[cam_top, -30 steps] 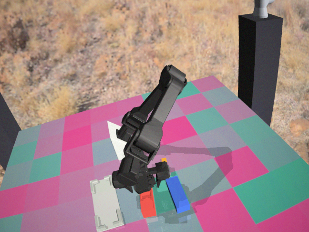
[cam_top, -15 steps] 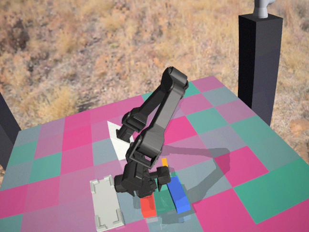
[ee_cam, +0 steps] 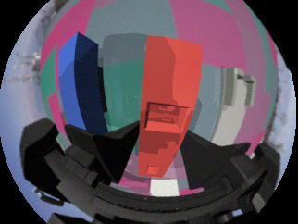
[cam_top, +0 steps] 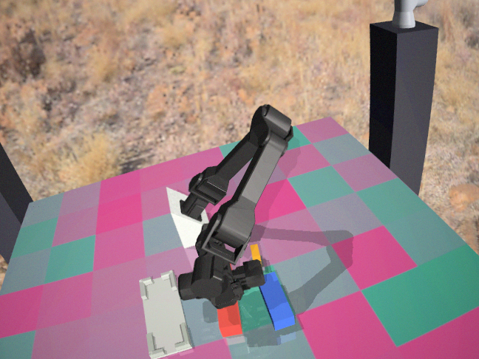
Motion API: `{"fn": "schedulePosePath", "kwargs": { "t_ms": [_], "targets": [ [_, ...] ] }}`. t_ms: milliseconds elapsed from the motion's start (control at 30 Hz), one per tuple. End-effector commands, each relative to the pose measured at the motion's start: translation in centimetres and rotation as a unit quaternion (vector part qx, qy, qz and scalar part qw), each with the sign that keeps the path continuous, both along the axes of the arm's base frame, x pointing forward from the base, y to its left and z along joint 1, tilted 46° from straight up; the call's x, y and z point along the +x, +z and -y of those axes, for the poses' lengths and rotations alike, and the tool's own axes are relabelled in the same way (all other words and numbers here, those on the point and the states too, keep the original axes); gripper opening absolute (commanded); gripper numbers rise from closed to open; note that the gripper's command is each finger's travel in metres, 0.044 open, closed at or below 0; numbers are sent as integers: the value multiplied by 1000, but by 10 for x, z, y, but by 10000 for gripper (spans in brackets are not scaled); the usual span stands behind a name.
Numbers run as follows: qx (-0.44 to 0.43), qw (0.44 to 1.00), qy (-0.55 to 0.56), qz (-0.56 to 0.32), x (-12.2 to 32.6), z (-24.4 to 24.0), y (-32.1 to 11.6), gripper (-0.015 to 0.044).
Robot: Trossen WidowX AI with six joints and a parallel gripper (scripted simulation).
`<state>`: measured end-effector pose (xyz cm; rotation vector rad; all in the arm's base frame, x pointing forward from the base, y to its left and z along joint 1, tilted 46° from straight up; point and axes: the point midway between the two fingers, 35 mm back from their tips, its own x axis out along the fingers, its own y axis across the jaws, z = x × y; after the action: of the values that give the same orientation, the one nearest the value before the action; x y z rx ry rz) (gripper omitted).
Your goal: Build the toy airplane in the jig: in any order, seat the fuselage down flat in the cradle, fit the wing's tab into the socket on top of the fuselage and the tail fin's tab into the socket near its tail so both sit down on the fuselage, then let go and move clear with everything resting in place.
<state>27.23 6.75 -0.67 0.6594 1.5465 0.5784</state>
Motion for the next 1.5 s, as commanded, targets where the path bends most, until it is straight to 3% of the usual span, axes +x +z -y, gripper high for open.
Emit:
{"fn": "schedulePosePath", "kwargs": {
  "t_ms": [0, 167, 367, 1467],
  "targets": [
    [2, 1000, -2, -1, 0, 0, 0, 171],
    [2, 1000, -2, -1, 0, 0, 0, 138],
    [0, 1000, -2, -1, 3, 7, 6, 0],
    [-4, 1000, -3, -1, 9, 80, 75, 0]
  ]
}}
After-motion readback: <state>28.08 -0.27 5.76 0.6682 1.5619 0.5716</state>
